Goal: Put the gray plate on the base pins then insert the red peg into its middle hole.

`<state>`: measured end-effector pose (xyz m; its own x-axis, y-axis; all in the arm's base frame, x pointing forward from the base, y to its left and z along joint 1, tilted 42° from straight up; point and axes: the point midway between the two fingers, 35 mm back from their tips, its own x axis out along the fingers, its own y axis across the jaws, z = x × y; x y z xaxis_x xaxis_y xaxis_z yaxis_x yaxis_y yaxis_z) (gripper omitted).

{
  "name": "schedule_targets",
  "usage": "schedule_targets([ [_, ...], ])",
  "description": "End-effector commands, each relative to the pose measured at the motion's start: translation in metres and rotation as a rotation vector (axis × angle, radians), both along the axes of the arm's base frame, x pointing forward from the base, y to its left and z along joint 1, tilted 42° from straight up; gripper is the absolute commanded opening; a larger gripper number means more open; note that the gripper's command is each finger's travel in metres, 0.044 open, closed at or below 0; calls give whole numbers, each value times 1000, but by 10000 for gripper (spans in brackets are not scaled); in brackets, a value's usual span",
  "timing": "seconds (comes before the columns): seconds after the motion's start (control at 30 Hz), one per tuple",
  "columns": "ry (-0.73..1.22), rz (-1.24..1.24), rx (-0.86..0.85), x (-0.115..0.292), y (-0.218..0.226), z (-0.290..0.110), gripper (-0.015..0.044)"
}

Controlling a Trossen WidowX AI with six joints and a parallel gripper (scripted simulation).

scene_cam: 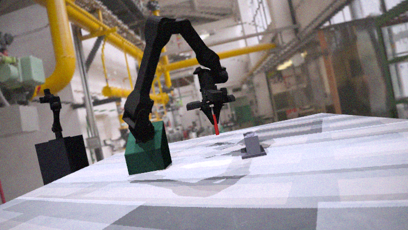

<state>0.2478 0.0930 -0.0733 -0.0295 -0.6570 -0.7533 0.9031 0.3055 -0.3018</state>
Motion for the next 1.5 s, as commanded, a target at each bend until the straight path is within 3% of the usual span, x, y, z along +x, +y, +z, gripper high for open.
schedule_targets([
  [0.0, -6, -5, 7, 2, 11, 11, 0],
  [0.13, -5, -6, 7, 2, 19, 20, 0],
  [1.47, -6, 4, 23, 65, -47, 68, 0],
])
